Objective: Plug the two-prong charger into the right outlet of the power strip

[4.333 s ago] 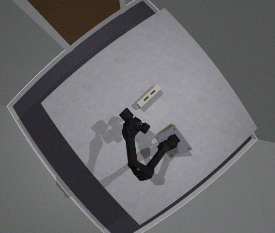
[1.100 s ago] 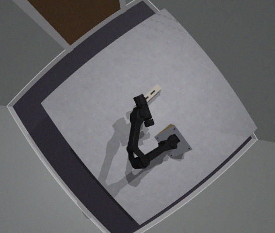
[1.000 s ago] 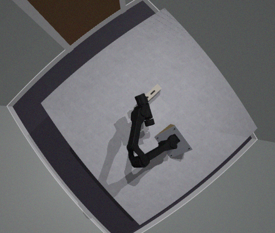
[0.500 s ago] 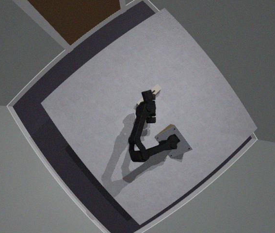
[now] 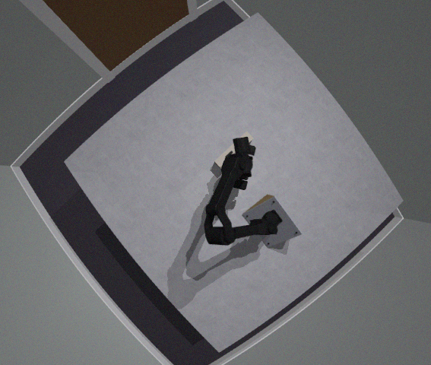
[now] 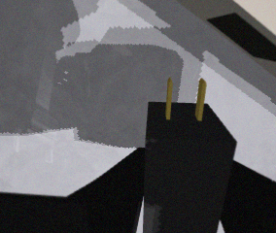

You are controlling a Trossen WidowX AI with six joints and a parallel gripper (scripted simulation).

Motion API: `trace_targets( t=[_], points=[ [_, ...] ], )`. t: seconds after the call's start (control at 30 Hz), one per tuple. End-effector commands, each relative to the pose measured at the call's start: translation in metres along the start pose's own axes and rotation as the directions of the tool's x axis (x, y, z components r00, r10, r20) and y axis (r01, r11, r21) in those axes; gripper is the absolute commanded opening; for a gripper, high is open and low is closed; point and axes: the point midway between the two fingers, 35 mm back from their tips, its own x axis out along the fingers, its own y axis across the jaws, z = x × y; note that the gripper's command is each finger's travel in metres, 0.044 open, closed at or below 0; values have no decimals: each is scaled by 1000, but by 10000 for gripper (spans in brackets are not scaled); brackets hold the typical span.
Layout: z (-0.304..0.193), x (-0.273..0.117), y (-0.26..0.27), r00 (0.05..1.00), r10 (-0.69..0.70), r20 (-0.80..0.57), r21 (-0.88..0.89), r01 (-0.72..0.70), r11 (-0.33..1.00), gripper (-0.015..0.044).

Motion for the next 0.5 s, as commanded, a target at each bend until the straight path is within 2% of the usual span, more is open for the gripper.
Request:
trace_targets(
  t=[0.0,0.47],
  points=[
    [-7,2,-5,1000,1,-3,61,-1,998,0],
    [-34,12,-19,1000,24,0,300,-23,954,0]
  ],
)
